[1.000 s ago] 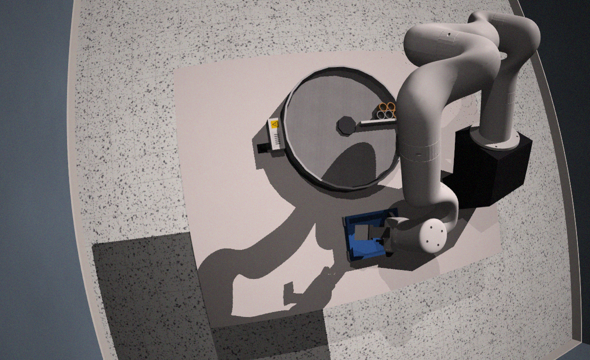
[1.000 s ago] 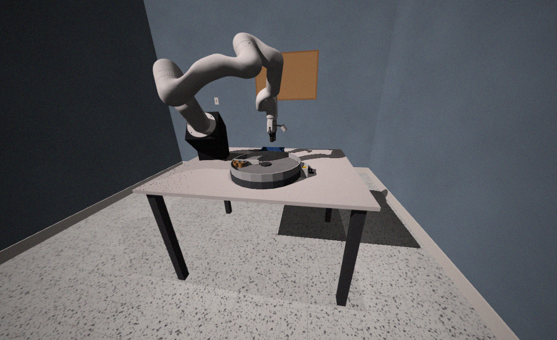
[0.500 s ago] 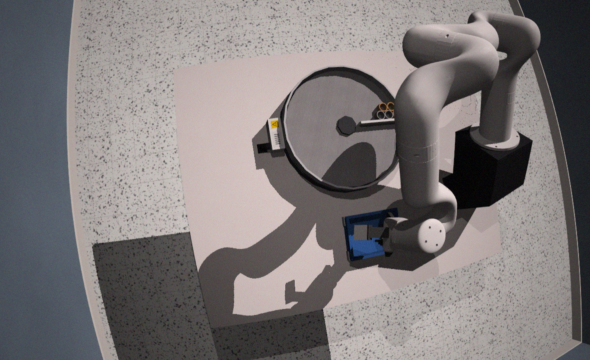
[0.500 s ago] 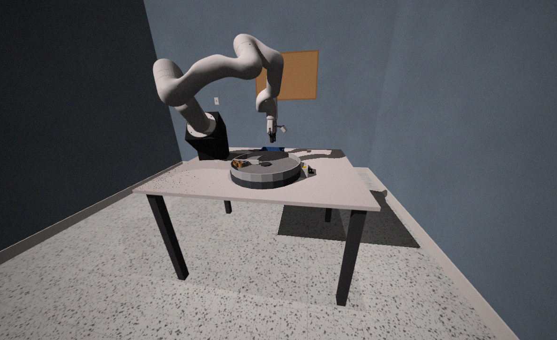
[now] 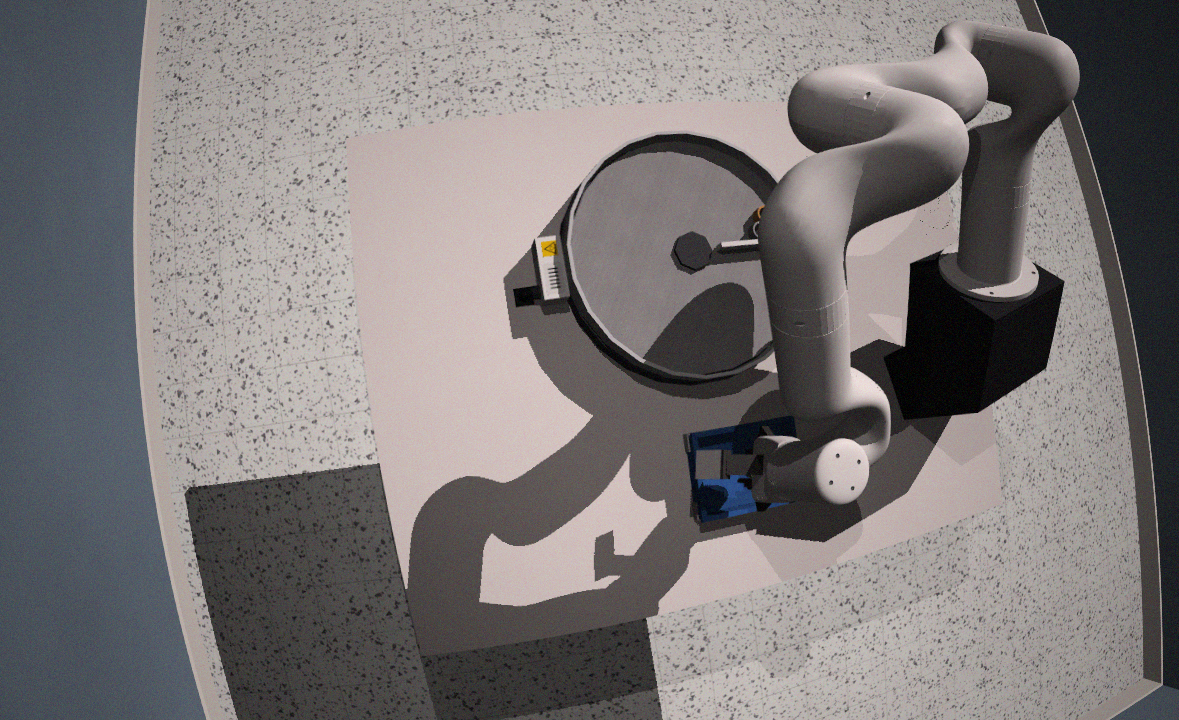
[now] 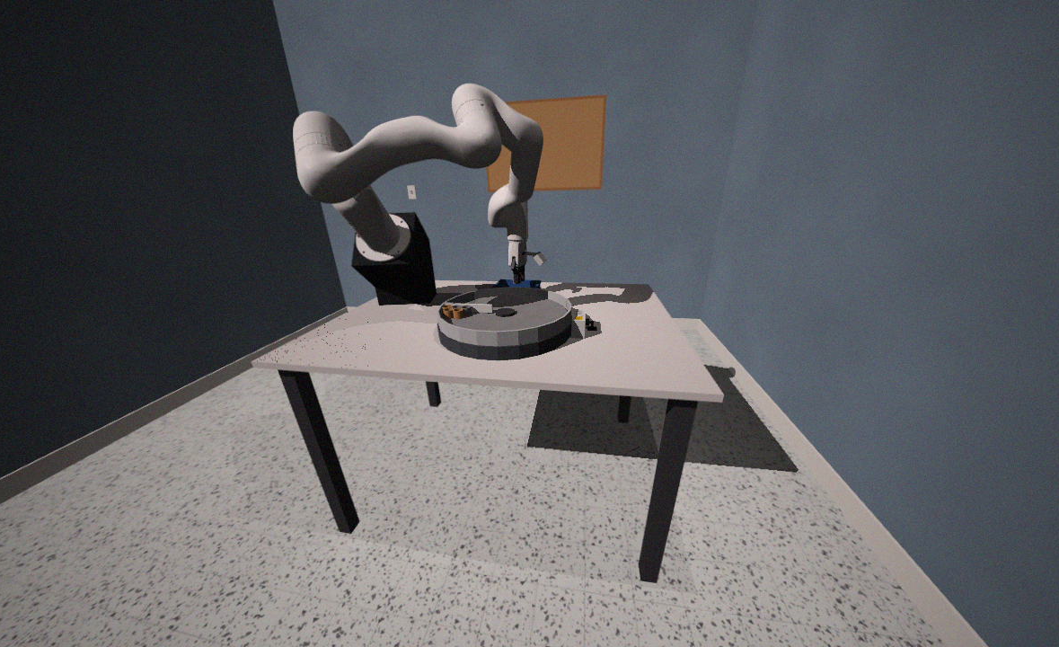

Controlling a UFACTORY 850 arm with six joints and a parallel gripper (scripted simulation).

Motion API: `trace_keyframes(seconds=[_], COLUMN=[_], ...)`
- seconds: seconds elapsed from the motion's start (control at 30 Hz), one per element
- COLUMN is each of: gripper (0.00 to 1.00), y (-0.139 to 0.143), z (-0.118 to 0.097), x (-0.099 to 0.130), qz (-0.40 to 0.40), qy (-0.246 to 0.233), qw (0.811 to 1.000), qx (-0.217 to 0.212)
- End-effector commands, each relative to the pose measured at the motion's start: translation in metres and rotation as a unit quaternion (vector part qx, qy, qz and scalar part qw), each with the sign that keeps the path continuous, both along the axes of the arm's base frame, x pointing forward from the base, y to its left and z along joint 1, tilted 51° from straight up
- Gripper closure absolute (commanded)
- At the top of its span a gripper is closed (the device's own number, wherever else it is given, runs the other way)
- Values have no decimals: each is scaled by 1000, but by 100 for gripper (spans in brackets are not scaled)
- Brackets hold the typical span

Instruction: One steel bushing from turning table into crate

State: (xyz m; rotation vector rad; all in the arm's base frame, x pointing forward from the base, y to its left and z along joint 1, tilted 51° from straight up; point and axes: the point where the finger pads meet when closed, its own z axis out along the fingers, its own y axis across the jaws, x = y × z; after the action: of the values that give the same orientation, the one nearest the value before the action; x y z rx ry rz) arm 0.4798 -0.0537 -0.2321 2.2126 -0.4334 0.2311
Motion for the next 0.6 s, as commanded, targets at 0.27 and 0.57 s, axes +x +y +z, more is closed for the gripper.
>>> trace_keyframes(seconds=[0.27,0.57], gripper=[100,100], y=[0,-2], z=[0,-2], x=[1,1], qz=[1,1], qy=[-1,-1], qw=[1000,1000], qx=[0,0])
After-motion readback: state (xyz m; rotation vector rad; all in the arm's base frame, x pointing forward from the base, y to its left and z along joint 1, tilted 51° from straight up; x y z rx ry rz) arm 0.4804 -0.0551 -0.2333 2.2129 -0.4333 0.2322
